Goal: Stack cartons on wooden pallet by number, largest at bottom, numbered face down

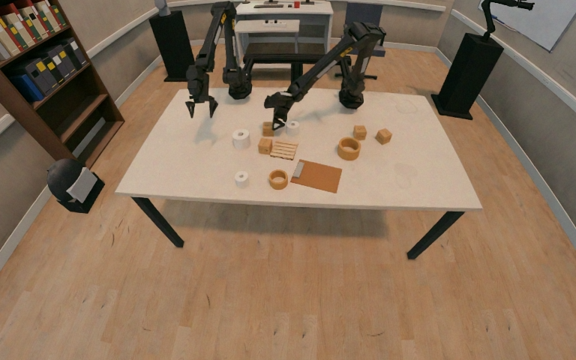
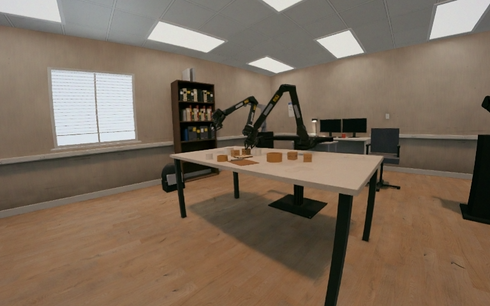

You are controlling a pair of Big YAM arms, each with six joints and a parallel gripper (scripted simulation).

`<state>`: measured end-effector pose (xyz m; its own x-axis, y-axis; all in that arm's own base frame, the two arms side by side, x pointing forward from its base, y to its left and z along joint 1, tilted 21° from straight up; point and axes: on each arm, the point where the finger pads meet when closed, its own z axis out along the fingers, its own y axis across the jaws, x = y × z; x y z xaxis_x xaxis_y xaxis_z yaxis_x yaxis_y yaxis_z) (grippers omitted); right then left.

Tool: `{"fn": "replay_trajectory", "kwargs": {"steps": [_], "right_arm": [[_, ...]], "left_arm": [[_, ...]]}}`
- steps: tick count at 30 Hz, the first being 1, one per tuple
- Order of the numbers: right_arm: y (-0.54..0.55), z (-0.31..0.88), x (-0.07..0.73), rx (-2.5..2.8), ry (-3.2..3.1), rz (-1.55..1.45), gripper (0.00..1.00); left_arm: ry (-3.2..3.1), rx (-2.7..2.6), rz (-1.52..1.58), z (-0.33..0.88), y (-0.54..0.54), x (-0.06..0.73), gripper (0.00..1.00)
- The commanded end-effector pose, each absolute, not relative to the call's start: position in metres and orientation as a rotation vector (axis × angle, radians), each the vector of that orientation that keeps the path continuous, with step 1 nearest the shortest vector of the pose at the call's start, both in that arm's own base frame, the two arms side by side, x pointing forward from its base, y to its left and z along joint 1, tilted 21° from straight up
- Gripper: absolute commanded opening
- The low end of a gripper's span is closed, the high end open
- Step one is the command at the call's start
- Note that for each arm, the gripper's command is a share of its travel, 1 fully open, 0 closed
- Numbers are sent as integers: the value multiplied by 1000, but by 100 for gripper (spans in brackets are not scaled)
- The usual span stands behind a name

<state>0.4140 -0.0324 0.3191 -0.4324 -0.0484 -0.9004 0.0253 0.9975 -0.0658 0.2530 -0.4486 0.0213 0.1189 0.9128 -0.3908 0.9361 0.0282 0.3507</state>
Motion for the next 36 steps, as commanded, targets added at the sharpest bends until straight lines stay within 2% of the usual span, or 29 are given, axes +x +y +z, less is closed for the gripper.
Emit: {"fn": "replay_trajectory", "kwargs": {"steps": [1,36], "right_arm": [[-31,342,418,-37,1978,-90,100],[-31,342,418,-37,1978,-90,100]], "left_arm": [[1745,1847,-75,31,-472,266,83],[1756,1837,-71,-9,-489,287,83]]}}
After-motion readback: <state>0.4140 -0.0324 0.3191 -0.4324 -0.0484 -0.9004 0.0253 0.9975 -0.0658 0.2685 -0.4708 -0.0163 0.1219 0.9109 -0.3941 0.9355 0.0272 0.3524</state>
